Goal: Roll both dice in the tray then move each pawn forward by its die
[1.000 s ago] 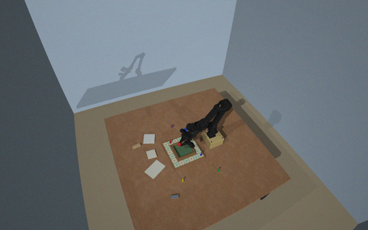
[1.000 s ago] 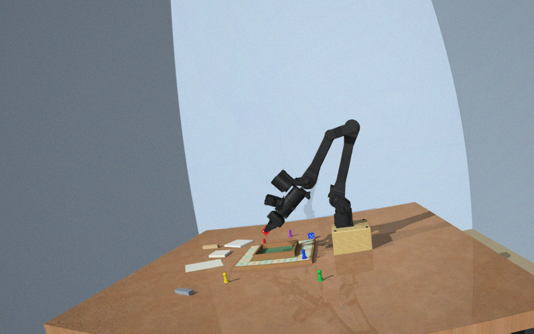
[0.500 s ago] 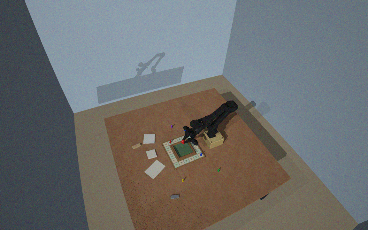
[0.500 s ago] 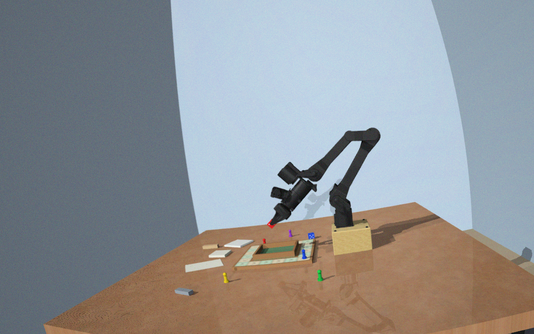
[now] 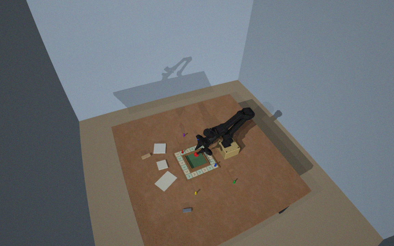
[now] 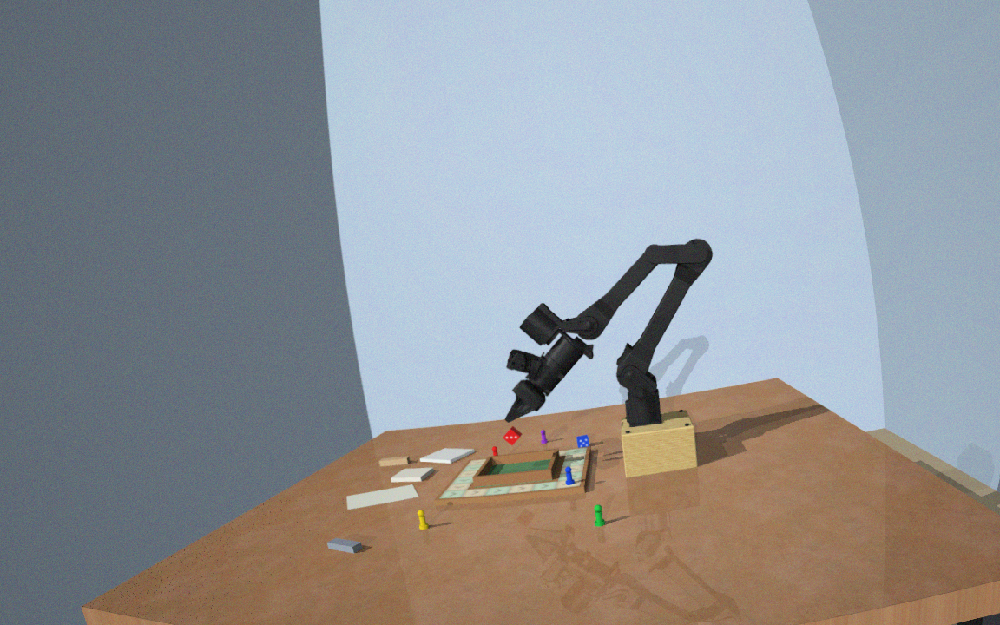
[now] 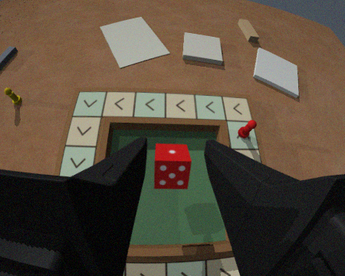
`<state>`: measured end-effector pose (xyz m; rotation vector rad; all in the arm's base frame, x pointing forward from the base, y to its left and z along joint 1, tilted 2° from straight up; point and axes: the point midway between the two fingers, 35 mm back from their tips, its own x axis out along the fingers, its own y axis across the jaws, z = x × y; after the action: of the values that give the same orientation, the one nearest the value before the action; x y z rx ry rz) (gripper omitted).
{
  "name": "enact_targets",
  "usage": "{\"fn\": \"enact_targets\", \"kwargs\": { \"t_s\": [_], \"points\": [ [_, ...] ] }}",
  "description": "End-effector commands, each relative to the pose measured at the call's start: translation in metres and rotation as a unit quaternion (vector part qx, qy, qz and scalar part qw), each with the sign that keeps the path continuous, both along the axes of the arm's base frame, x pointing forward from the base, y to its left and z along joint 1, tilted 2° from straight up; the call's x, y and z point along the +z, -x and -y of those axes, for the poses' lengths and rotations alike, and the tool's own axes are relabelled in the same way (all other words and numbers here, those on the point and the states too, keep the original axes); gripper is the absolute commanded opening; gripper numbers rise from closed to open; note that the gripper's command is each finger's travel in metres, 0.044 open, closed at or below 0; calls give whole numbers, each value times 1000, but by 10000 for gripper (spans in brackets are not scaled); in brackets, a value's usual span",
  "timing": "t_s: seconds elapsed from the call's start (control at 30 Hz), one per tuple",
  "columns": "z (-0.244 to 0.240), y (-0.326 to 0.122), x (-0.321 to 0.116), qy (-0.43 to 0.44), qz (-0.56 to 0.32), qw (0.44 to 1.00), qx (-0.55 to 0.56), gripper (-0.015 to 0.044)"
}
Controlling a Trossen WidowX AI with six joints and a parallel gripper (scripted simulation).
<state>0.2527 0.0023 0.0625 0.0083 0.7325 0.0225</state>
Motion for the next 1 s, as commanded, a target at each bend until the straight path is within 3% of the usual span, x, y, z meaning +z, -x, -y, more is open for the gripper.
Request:
{"fn": "enact_targets", "kwargs": {
  "t_s": [0.0, 0.1, 0.23, 0.5, 0.8, 0.9, 0.97],
  "points": [
    [0, -1, 9, 0, 1, 1000, 0, 263],
    [1, -1, 38, -2, 0, 1000, -2, 341],
    [1, -1, 40, -2, 0, 1000, -2, 440],
    [0, -11, 22, 0, -166, 986, 0, 440],
    [0, -20, -6, 4, -370, 929, 5, 440],
    [0, -20, -10, 5, -399, 917, 5, 440],
    [-1, -18, -7, 1, -368, 930, 3, 440]
  ]
}}
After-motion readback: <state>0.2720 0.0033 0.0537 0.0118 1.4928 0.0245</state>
